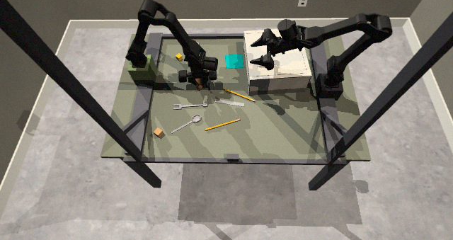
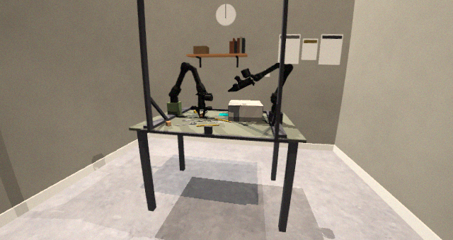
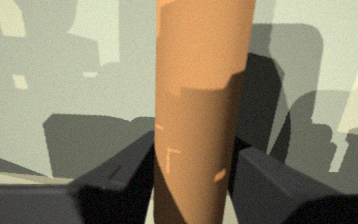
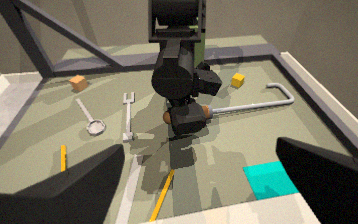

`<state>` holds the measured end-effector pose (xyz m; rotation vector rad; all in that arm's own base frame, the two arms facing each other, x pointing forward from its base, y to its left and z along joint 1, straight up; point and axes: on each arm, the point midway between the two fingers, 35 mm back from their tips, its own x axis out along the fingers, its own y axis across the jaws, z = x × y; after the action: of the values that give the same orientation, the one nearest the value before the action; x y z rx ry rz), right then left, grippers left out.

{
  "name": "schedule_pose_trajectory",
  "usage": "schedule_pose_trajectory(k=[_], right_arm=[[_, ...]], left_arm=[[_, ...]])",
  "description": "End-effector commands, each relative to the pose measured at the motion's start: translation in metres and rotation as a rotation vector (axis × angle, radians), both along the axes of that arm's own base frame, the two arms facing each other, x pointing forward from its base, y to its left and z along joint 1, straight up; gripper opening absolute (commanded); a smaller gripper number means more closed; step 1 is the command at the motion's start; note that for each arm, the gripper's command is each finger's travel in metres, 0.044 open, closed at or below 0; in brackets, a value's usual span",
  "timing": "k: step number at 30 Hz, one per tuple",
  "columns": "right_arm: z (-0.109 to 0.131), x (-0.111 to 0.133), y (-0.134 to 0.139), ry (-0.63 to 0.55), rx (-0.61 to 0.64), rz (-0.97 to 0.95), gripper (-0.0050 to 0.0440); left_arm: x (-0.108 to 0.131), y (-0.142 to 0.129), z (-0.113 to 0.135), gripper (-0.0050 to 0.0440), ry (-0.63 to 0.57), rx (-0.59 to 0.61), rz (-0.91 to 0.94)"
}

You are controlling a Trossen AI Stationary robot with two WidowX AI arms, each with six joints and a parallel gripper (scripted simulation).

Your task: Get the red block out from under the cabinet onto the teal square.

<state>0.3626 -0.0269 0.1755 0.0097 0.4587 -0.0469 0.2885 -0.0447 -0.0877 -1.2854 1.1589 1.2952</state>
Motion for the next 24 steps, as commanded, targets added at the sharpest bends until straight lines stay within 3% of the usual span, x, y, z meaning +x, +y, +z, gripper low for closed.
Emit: schedule_pose_trajectory(k=[1, 2, 4, 24], right_arm=[[0.009, 0.002, 0.001, -0.026, -0.001, 0.002, 0.044], [0.009, 0.002, 0.001, -0.026, -0.001, 0.002, 0.044], [0.009, 0.002, 0.001, -0.026, -0.001, 0.002, 0.044], [-0.003, 0.035, -0.005, -0.033, -0.001, -0.012, 0.044]], left_arm=[[0.007, -0.002, 0.008, 0.0103, -0.034, -0.006, 0.001], [0.006, -0.002, 0.008, 0.0079, -0.033, -0.006, 0.001], [0.005, -0.003, 0.009, 0.0115, -0.037, -0.006, -0.021], [-0.019, -0.011, 0.008, 0.0115, -0.036, 0.0, -0.501]])
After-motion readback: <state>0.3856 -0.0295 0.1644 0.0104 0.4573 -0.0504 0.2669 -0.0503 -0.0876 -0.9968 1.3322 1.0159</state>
